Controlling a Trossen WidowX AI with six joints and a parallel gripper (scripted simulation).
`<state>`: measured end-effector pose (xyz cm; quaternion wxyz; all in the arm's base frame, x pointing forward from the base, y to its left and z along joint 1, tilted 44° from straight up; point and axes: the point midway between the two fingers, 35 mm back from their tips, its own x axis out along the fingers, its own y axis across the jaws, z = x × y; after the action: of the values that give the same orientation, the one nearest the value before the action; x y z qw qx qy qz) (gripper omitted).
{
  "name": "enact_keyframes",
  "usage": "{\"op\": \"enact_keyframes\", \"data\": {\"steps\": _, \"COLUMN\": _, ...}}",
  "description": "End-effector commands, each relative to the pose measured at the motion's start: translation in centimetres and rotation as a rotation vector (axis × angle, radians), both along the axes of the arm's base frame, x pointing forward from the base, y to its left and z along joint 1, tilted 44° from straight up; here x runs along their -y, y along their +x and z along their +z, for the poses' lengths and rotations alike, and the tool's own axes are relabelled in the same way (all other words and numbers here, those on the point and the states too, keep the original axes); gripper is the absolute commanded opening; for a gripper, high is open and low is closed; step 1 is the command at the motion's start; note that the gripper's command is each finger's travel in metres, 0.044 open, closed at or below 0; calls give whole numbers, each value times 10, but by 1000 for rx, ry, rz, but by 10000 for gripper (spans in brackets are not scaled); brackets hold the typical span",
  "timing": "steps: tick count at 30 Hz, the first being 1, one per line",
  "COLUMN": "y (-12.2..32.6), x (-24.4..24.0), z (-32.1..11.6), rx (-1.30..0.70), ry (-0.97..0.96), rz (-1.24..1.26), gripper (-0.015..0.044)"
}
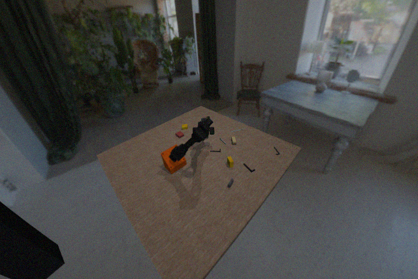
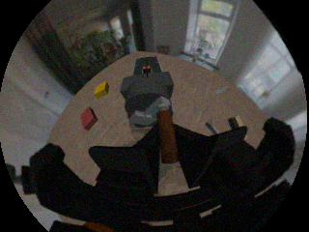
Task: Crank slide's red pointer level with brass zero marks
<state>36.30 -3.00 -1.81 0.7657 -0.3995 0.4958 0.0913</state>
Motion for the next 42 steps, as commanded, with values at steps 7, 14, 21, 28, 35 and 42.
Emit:
{"op": "enact_keyframes", "data": {"steps": 7, "y": 0, "x": 0, "z": 0, "rx": 0, "ry": 0, "rz": 0, "gripper": 131}}
{"op": "enact_keyframes", "data": {"steps": 14, "y": 0, "x": 0, "z": 0, "rx": 0, "ry": 0, "rz": 0, "gripper": 315}}
{"op": "enact_keyframes", "data": {"steps": 21, "y": 1, "x": -3, "z": 3, "rx": 0, "ry": 0, "rz": 0, "gripper": 440}}
{"op": "enact_keyframes", "data": {"steps": 28, "y": 7, "x": -31, "z": 33, "rx": -1, "ry": 2, "rz": 0, "gripper": 440}}
{"op": "enact_keyframes", "data": {"steps": 35, "y": 11, "x": -52, "z": 52, "rx": -7, "ry": 5, "rz": 4, "gripper": 440}}
{"op": "enact_keyframes", "data": {"steps": 42, "y": 14, "x": -76, "z": 74, "rx": -14, "ry": 6, "rz": 8, "gripper": 440}}
